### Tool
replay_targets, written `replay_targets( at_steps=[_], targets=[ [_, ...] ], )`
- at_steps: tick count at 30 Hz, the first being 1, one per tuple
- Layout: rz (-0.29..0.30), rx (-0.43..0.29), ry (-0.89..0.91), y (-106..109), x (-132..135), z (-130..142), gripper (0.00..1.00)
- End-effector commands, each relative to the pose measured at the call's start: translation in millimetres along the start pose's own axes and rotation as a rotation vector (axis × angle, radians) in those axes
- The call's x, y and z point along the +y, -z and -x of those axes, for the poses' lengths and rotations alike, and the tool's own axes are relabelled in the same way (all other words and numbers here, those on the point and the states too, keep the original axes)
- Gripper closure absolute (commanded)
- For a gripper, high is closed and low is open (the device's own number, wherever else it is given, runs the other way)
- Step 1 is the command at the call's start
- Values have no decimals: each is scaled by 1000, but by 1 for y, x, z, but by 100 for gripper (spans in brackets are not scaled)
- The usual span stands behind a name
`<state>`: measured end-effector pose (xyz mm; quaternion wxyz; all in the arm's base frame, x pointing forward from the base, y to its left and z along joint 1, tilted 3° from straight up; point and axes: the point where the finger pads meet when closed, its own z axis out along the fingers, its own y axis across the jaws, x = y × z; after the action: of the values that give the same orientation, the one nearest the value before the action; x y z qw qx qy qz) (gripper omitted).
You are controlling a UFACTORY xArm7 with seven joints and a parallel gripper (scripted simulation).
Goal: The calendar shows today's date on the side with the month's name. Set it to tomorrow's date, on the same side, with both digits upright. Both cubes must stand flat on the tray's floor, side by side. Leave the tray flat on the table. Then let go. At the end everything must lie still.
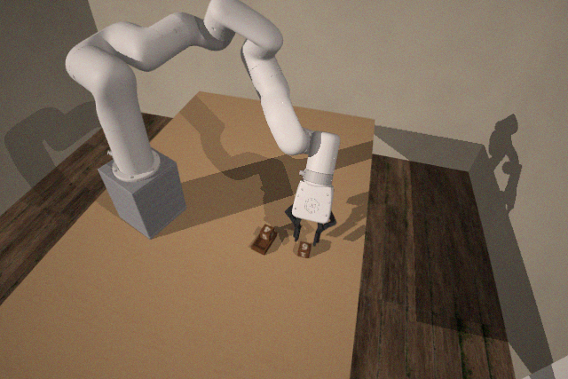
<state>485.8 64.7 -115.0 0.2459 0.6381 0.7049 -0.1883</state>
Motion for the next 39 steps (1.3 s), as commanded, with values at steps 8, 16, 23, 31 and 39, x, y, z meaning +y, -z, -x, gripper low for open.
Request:
replay_targets(
  at_steps=[8,16,23,31,39],
  targets=[
    [3,1,-2,-13,2,-9,51],
    [3,1,-2,-21,2,-15,51],
    [3,1,-2,-27,2,-19,51],
    [3,1,-2,-29,2,-20,51],
    [3,1,-2,-29,2,-21,51]
  ],
)
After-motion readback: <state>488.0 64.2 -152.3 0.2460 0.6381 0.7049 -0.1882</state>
